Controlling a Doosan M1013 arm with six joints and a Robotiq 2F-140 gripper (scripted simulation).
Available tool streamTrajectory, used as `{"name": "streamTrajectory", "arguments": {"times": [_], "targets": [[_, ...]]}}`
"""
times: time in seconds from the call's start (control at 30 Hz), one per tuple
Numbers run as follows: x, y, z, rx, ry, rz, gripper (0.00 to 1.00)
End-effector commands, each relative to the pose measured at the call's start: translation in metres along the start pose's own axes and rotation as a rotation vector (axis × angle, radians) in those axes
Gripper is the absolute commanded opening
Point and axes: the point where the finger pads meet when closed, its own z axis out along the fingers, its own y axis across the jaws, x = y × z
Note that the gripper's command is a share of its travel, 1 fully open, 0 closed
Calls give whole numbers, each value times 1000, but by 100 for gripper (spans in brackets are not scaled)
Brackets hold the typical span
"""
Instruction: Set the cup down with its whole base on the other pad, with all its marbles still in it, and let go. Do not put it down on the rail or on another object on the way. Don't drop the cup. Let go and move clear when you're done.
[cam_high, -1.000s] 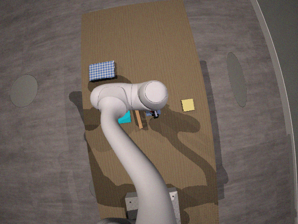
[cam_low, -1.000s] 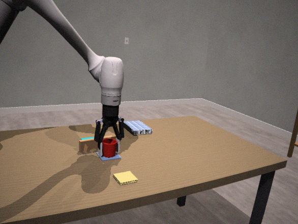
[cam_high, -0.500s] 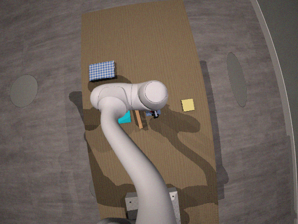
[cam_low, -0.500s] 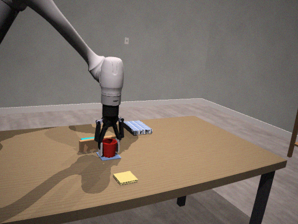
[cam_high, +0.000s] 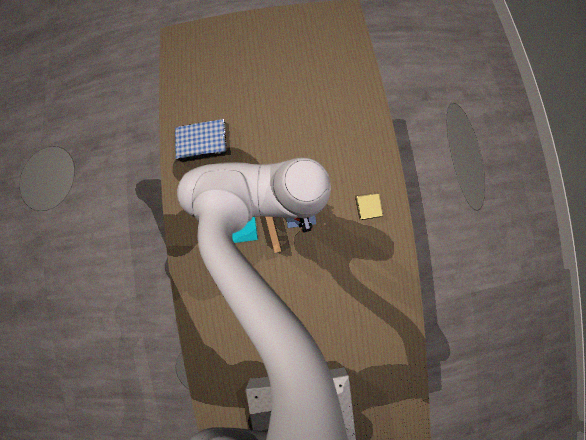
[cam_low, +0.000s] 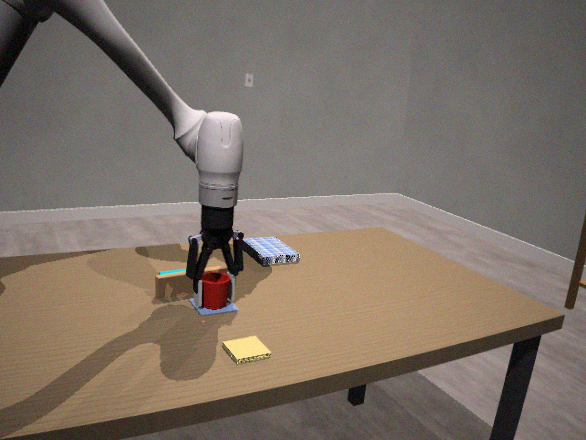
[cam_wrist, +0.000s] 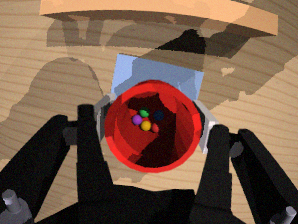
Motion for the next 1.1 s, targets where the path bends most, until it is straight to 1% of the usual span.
{"name": "streamTrajectory", "arguments": {"times": [0.0, 1.07], "targets": [[0, 0, 0, 0, 0, 0, 55], [0, 0, 0, 0, 0, 0, 51]]}}
